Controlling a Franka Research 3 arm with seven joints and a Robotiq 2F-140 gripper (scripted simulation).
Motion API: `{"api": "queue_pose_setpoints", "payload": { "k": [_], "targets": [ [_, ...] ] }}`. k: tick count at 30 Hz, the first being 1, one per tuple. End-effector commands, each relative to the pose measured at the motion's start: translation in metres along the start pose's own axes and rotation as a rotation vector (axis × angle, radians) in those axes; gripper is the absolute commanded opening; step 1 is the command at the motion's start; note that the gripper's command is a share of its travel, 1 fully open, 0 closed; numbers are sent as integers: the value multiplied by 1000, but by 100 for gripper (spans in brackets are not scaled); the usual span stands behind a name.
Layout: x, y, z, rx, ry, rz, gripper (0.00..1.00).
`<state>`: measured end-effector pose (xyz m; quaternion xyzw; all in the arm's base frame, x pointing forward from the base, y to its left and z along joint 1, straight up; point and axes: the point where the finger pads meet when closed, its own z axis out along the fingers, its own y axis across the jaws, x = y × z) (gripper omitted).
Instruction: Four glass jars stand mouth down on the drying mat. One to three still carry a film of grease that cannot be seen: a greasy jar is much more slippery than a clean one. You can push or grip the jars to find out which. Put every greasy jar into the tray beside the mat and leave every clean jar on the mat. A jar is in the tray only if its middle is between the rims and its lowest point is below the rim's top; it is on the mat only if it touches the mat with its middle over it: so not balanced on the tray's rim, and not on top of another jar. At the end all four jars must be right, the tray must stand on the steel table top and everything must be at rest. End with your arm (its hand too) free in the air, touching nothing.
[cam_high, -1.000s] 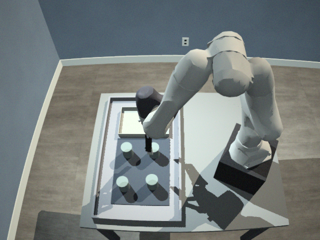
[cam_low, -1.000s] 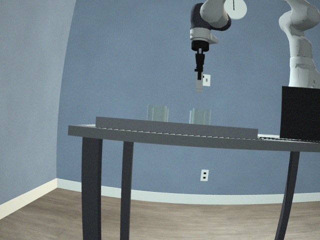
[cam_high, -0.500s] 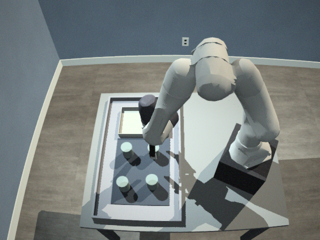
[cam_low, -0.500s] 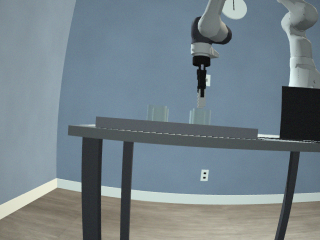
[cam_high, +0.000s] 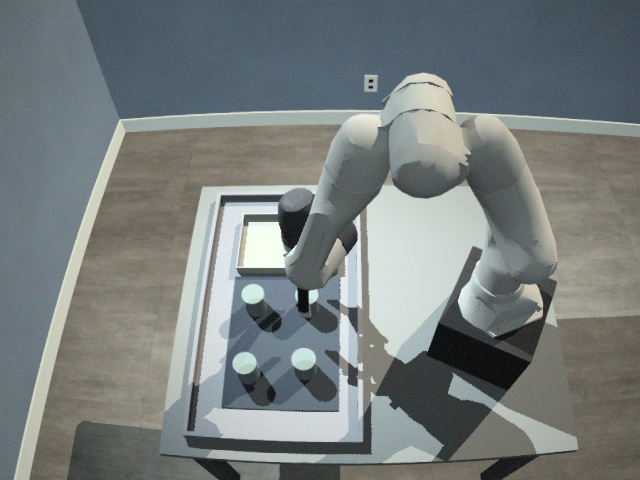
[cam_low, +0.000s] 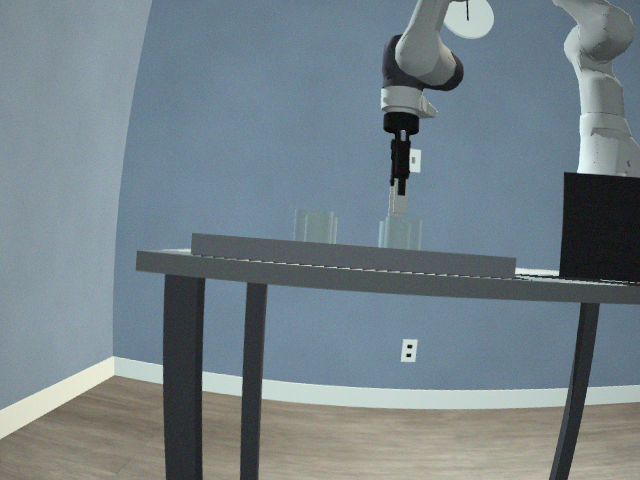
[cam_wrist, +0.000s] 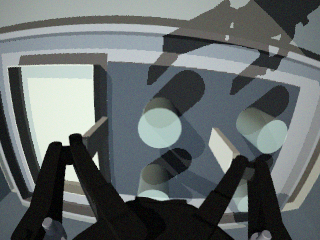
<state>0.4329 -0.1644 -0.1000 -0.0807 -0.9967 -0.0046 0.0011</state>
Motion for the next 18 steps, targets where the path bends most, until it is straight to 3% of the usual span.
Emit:
{"api": "queue_pose_setpoints", "payload": {
  "k": [1,18],
  "targets": [
    [-2,0,3,2,-6,-18,100],
    [-2,0,33,2,-6,-18,100]
  ]
}}
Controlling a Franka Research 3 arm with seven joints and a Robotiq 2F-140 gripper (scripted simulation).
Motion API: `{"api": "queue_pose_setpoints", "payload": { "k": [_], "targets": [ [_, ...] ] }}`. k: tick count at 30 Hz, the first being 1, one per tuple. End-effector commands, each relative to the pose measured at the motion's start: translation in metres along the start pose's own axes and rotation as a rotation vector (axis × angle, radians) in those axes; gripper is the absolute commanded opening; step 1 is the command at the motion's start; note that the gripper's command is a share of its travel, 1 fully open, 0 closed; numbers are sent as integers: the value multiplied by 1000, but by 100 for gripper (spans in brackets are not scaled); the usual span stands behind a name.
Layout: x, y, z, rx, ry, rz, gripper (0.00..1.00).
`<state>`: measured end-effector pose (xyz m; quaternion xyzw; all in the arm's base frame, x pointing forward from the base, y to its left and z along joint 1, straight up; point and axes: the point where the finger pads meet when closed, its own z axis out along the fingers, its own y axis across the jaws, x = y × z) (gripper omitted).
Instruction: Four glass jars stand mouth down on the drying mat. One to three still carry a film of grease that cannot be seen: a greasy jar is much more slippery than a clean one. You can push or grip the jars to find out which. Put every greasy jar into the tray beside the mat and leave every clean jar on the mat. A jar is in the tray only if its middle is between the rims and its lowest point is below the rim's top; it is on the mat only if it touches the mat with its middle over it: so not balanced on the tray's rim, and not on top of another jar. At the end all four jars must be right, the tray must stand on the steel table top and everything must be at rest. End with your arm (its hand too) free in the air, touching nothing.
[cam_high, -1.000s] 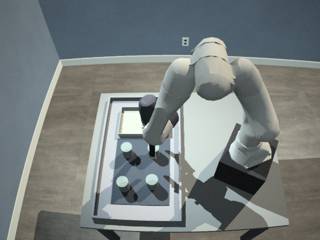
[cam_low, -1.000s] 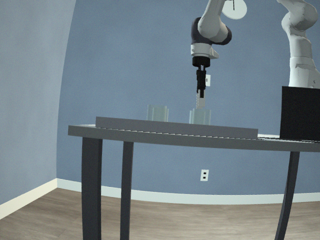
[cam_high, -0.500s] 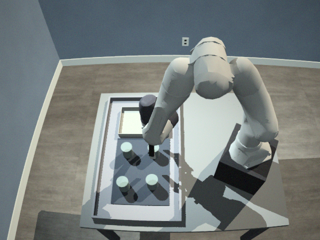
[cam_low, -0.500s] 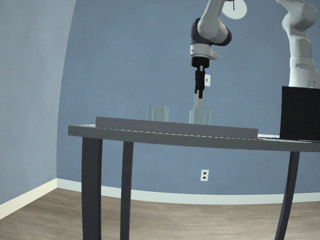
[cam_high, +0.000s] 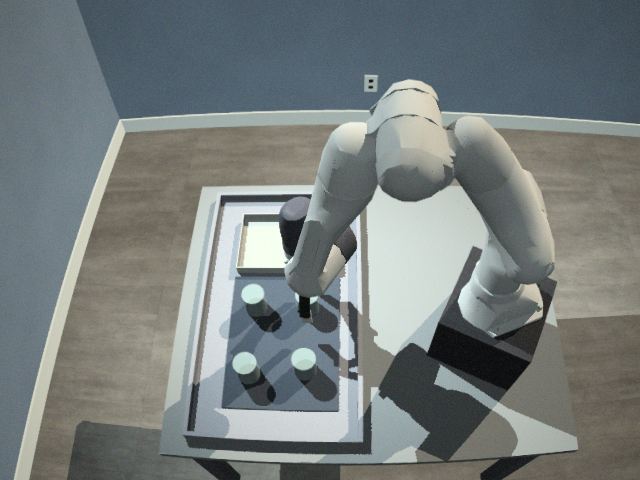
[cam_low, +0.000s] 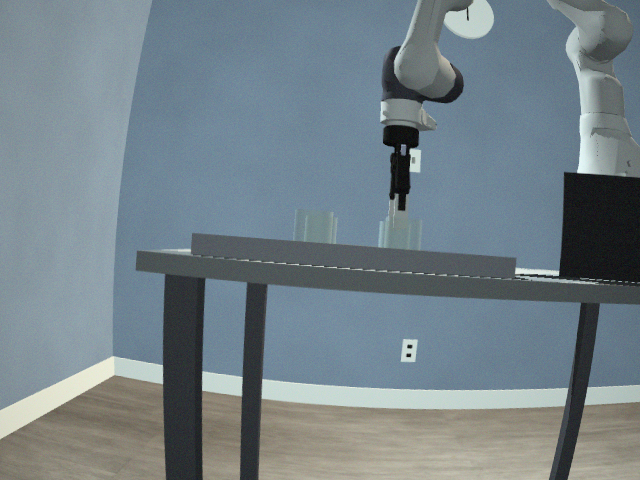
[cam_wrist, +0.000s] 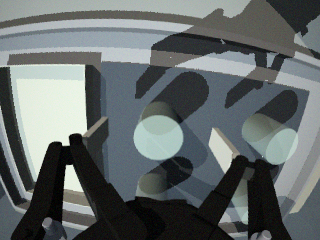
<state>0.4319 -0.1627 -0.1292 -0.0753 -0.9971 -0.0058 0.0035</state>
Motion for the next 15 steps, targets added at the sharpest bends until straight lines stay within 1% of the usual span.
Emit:
{"api": "queue_pose_setpoints", "payload": {
  "k": [1,4,10,15],
  "targets": [
    [-4,-2,6,5,-11,-7,100],
    [-4,-2,8,5,-11,-7,100],
    [-4,-2,20,5,-11,-7,100],
    [-4,-2,20,5,-11,-7,100]
  ]
}}
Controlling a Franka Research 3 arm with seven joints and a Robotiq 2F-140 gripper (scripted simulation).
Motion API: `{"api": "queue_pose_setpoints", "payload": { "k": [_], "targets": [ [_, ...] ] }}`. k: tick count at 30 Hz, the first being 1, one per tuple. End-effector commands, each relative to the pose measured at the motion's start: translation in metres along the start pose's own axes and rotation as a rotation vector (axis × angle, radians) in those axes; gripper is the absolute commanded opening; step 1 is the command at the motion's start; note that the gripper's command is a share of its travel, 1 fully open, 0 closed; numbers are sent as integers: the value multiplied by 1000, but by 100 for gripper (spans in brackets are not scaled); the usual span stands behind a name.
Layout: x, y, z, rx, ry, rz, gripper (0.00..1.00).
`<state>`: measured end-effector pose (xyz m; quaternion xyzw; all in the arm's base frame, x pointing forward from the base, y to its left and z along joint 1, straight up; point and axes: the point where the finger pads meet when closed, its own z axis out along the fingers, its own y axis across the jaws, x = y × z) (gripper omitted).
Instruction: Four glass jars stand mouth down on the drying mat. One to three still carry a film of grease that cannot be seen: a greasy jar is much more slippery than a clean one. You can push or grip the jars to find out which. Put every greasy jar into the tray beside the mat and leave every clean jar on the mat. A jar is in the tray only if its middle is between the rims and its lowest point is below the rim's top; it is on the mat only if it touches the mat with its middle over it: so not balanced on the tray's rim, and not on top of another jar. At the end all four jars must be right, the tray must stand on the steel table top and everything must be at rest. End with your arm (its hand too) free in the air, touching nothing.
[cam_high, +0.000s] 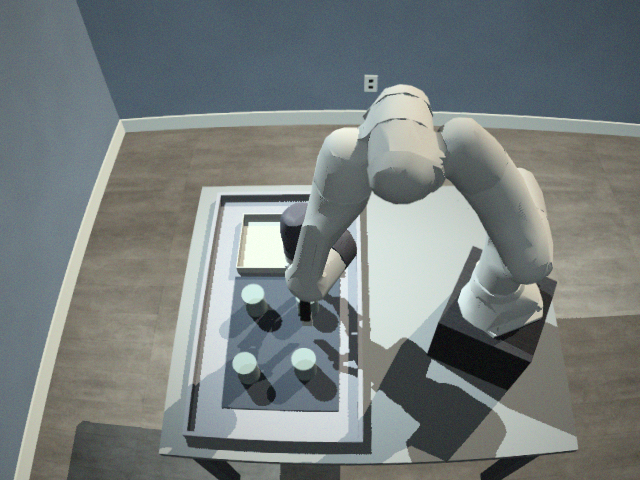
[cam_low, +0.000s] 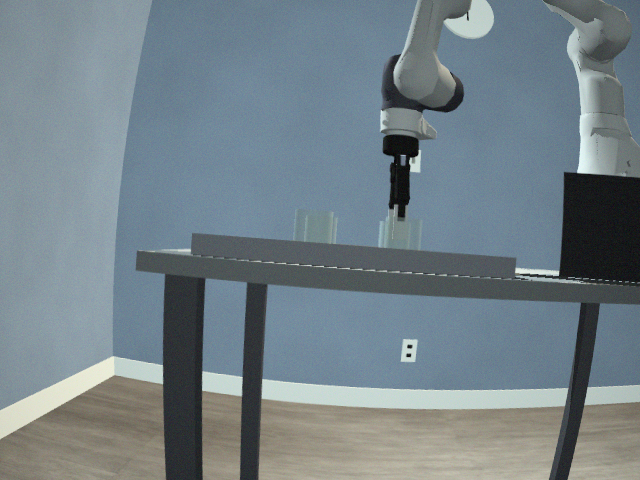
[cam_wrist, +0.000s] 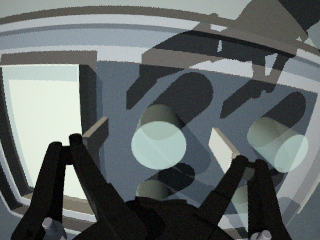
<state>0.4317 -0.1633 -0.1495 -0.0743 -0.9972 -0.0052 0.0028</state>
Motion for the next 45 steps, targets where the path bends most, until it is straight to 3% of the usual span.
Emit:
{"api": "queue_pose_setpoints", "payload": {
  "k": [1,7,8,27,45],
  "targets": [
    [-4,-1,-1,3,-10,-5,100],
    [-4,-1,-1,3,-10,-5,100],
    [-4,-1,-1,3,-10,-5,60],
    [-4,-1,-1,3,-10,-5,60],
    [-4,-1,-1,3,-10,-5,54]
  ]
}}
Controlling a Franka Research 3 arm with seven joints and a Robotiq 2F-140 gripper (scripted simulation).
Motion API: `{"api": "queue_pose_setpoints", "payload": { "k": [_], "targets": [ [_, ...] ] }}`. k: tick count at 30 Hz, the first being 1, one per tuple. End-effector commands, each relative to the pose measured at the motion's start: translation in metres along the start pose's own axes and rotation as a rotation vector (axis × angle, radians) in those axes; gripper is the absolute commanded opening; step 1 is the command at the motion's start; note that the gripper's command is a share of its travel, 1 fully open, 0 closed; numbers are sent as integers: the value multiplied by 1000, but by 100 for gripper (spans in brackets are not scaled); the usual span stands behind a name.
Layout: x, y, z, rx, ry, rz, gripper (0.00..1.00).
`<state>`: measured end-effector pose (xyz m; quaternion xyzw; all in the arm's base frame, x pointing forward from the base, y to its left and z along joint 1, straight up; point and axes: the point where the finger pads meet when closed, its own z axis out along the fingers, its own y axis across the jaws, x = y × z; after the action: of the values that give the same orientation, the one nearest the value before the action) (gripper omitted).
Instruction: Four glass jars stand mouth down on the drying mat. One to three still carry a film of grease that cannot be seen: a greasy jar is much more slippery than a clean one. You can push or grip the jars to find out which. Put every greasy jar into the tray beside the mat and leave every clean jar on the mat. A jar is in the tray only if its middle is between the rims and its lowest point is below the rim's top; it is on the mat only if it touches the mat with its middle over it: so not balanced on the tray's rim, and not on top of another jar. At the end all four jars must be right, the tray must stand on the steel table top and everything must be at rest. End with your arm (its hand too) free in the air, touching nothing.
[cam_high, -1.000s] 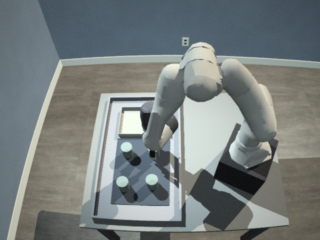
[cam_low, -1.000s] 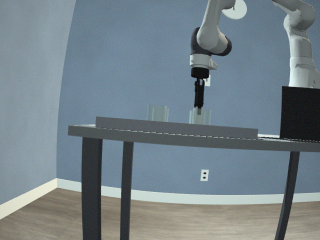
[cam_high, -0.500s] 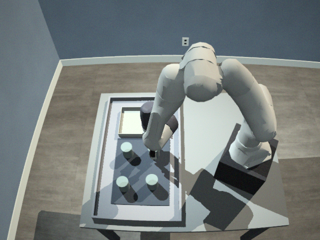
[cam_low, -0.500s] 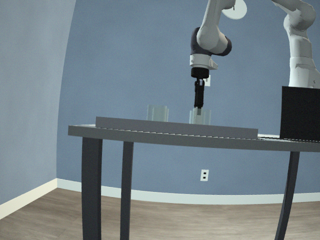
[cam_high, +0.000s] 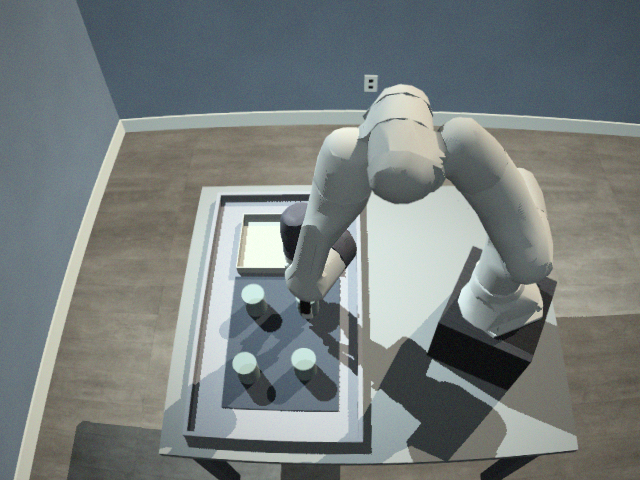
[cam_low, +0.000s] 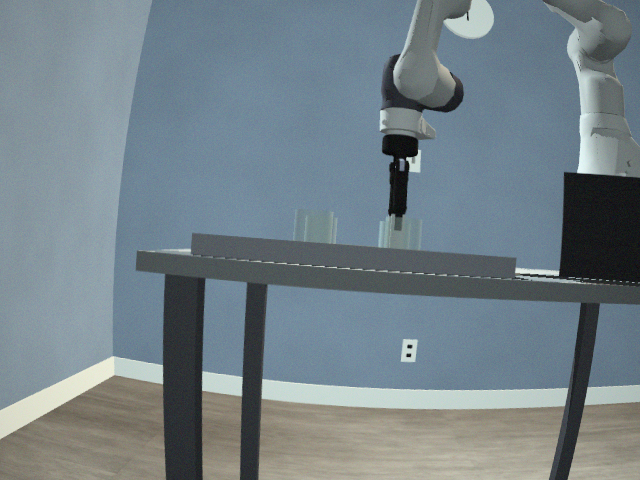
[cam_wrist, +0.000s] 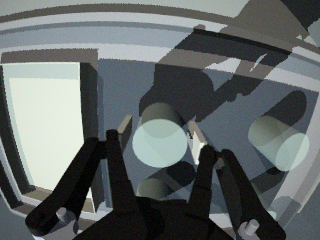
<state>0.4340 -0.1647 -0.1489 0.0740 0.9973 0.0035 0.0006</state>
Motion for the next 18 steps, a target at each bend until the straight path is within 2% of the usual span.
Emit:
{"api": "queue_pose_setpoints", "payload": {
  "k": [1,16,18],
  "targets": [
    [-1,0,0,1,-3,-5,54],
    [-1,0,0,1,-3,-5,54],
    [-1,0,0,1,-3,-5,51]
  ]
}}
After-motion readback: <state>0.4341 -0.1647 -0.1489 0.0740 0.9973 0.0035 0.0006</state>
